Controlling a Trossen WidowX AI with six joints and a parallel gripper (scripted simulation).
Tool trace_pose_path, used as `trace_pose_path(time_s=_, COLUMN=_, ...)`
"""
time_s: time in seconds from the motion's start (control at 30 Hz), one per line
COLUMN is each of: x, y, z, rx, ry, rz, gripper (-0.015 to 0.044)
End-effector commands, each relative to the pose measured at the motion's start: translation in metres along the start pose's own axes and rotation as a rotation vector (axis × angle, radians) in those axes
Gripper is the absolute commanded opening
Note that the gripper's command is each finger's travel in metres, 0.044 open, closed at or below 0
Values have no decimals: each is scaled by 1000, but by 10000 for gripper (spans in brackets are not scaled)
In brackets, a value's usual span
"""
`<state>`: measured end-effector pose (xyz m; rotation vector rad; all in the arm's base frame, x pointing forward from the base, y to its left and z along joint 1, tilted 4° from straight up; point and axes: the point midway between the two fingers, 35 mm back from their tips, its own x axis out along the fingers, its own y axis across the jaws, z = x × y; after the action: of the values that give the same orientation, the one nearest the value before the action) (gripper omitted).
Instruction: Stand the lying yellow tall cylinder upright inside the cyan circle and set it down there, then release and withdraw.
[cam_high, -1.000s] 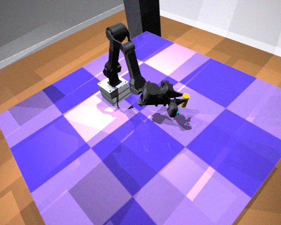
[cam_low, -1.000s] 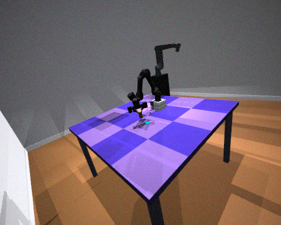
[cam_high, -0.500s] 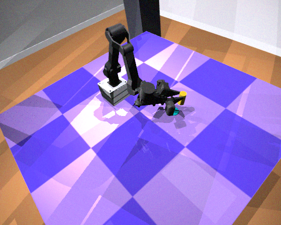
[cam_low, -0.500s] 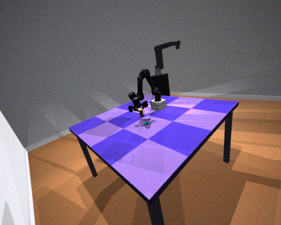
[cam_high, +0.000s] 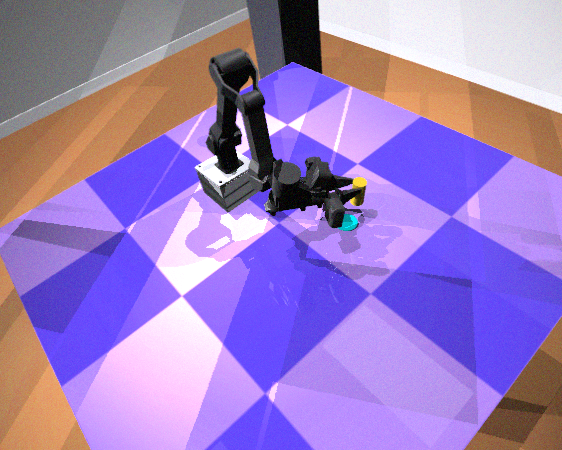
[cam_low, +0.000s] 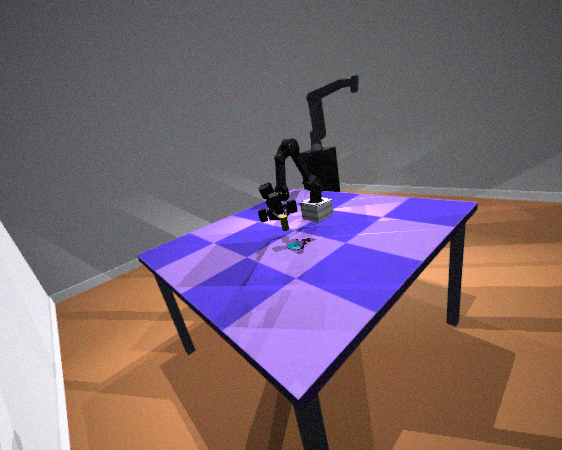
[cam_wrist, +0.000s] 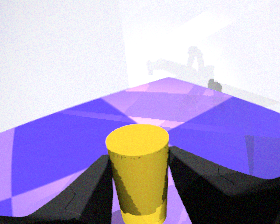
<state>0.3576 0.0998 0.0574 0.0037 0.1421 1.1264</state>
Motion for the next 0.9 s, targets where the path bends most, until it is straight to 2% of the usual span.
trace_pose_path(time_s=0.0, x=-4, y=6, z=-1, rx=3, ry=-11, rz=15, gripper=105)
trace_pose_path(time_s=0.87, x=-19, y=26, z=2, rx=-38, ry=-59, rz=67, gripper=105)
